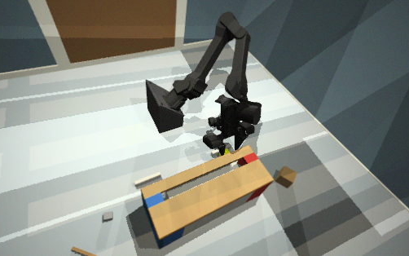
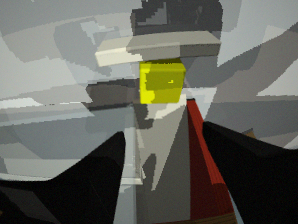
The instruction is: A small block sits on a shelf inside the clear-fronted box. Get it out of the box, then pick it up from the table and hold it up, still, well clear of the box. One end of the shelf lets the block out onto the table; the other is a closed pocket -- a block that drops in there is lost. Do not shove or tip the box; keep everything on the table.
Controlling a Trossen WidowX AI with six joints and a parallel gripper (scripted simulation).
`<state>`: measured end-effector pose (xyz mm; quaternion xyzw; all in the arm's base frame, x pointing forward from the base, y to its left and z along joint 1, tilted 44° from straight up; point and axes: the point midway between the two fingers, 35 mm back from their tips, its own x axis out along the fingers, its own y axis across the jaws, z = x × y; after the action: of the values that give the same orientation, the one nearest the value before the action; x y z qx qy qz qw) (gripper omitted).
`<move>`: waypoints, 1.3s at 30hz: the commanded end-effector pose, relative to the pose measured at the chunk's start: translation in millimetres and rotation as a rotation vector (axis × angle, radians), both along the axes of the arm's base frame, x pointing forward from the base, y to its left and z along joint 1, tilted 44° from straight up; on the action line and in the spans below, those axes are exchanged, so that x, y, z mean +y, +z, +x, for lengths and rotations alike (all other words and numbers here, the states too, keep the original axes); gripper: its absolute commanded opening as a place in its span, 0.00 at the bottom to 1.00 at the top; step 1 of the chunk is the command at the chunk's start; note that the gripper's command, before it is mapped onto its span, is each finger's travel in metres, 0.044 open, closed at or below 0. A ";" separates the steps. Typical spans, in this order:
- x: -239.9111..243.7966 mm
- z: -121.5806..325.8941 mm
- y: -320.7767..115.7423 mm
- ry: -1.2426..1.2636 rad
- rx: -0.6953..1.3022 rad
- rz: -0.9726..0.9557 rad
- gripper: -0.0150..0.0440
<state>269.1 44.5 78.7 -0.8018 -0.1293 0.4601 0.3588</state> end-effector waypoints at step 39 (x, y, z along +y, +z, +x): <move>36.7 3.8 -35.8 -0.004 0.010 0.007 0.40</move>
<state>273.8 80.9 44.0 -0.7997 -0.1287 0.4616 0.3616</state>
